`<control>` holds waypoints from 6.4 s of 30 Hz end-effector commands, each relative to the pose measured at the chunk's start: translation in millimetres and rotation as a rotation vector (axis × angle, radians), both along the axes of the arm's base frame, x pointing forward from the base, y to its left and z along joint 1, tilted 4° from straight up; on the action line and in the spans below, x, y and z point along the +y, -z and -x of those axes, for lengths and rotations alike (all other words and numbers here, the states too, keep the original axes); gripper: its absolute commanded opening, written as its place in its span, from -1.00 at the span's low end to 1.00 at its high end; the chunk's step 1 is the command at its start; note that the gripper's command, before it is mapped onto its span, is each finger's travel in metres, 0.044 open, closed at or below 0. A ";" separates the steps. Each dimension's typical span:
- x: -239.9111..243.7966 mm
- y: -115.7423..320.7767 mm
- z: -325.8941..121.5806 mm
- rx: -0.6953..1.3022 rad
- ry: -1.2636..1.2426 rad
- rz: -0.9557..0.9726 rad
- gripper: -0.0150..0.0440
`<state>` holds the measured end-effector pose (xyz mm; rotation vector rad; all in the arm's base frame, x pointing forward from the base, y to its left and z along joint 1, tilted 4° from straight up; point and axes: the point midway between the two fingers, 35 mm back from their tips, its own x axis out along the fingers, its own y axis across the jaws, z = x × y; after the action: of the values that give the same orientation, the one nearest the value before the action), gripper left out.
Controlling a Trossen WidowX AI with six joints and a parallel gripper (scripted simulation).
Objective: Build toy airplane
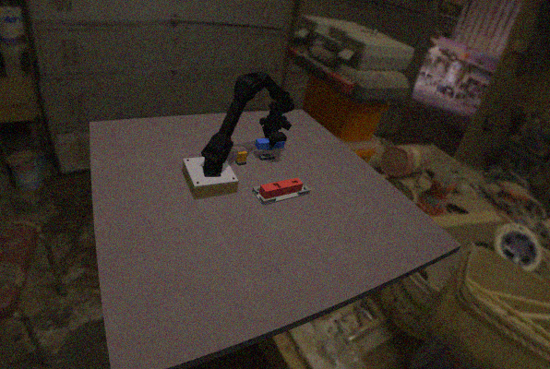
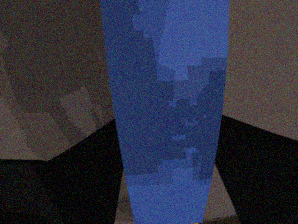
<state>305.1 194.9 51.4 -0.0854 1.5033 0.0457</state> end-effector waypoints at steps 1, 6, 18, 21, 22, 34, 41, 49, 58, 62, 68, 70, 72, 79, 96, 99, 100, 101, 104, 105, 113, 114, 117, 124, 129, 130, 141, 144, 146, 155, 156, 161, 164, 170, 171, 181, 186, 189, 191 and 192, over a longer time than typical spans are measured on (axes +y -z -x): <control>1.4 -14.8 -0.5 -0.006 0.003 -0.002 -0.49; 1.9 -30.3 1.1 -0.004 0.002 0.000 -0.49; 1.0 -67.9 7.7 0.001 -0.001 0.005 -0.49; 0.4 -76.7 9.8 0.002 -0.002 0.007 -0.49; 0.3 -78.3 10.2 0.002 -0.002 0.007 -0.49; -26.7 -76.5 2.3 -0.001 0.123 0.000 -0.49; -49.5 -74.5 -2.5 -0.003 0.229 -0.006 -0.49; -75.7 -71.9 -5.9 -0.007 0.351 -0.013 -0.49; -105.3 -68.7 -7.0 -0.011 0.490 -0.020 -0.49; -118.4 -67.2 -6.6 -0.013 0.553 -0.023 -0.49; -138.1 -64.7 -4.8 -0.016 0.649 -0.028 -0.49; -144.6 -63.9 -3.9 -0.017 0.681 -0.030 -0.49; -151.0 -63.0 -2.9 -0.018 0.713 -0.031 -0.49; -173.4 -59.8 1.9 -0.023 0.828 -0.037 -0.49; -224.9 -50.9 20.8 -0.035 1.113 -0.051 -0.49; -233.3 -49.2 25.1 -0.038 1.164 -0.054 -0.49; -236.1 -48.6 26.6 -0.039 1.181 -0.055 -0.49; -238.8 -48.0 28.1 -0.040 1.198 -0.055 -0.49; -246.9 -46.3 32.9 -0.042 1.249 -0.058 -0.49; -249.5 -45.7 34.5 -0.043 1.266 -0.059 -0.49; -269.4 -40.7 48.4 -0.050 1.403 -0.065 -0.49; -271.7 -40.1 50.2 -0.051 1.420 -0.066 -0.49; -274.9 -39.2 52.7 -0.053 1.444 -0.067 -0.49; -274.8 -39.1 52.6 -0.053 1.444 -0.067 0.13; -274.8 -39.1 52.6 -0.053 1.444 -0.067 0.17; -274.8 -39.1 52.6 -0.053 1.444 -0.067 0.17; -274.1 -38.1 51.8 -0.053 1.444 -0.067 0.17; -274.5 -33.5 51.2 -0.053 1.444 -0.067 0.17; -274.7 -30.3 50.9 -0.053 1.444 -0.067 0.17; -275.5 -15.8 49.8 -0.053 1.444 -0.067 0.17; -275.6 -14.2 49.7 -0.053 1.444 -0.067 0.17; -276.0 -6.2 49.5 -0.053 1.444 -0.067 0.17; -276.1 -1.4 49.5 -0.053 1.444 -0.067 0.17; -276.8 -1.1 49.8 -0.054 1.444 -0.061 0.15; -276.8 -1.1 49.8 -0.054 1.444 -0.061 0.13; -276.8 -1.1 49.8 -0.054 1.444 -0.061 -0.21; -276.8 -1.1 49.8 -0.054 1.444 -0.061 0.24; -276.8 -1.1 49.8 -0.054 1.444 -0.061 0.50; -276.8 -1.1 49.8 -0.054 1.444 -0.061 0.68; -276.8 -1.1 49.8 -0.054 1.444 -0.061 0.77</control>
<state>255.3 -81.9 52.3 1.0335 1.2135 -1.0481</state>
